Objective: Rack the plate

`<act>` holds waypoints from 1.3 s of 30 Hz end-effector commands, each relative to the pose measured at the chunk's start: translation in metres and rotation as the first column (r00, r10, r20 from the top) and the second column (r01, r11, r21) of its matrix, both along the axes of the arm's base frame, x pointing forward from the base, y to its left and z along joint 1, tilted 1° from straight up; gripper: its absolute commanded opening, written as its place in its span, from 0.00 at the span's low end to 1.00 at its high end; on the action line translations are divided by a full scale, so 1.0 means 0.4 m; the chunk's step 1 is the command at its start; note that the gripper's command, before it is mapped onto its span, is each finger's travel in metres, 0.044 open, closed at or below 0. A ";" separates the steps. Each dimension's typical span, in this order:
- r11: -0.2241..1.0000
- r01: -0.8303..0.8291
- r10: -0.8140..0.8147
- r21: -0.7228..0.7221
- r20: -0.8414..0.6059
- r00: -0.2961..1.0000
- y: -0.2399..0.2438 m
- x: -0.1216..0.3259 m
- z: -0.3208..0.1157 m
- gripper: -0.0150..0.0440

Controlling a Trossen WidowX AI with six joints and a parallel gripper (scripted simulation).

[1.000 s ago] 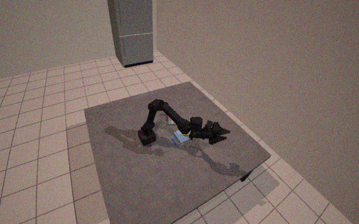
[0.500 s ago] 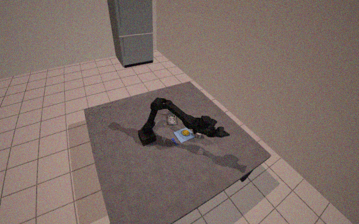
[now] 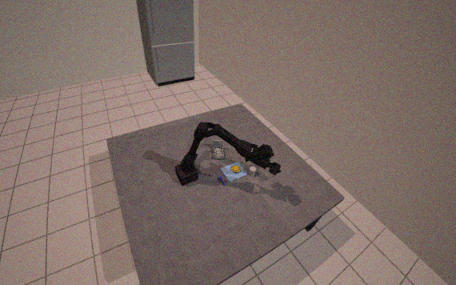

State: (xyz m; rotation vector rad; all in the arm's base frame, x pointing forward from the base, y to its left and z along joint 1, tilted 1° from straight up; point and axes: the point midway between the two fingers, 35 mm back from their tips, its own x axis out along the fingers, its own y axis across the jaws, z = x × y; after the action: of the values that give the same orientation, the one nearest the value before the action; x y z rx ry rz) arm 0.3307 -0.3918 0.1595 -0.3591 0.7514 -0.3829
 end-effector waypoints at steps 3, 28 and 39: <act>0.984 0.031 -0.014 0.173 -0.097 0.995 0.103 0.022 -0.101 0.93; 0.814 0.367 0.026 0.450 -0.659 0.752 0.586 -0.083 -0.333 0.93; 0.814 0.369 0.026 0.449 -0.663 0.748 0.589 -0.084 -0.357 0.93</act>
State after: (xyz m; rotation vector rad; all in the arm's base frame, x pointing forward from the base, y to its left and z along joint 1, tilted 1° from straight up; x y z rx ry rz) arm 0.3009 -0.1577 0.0251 0.1661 1.5356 -0.1903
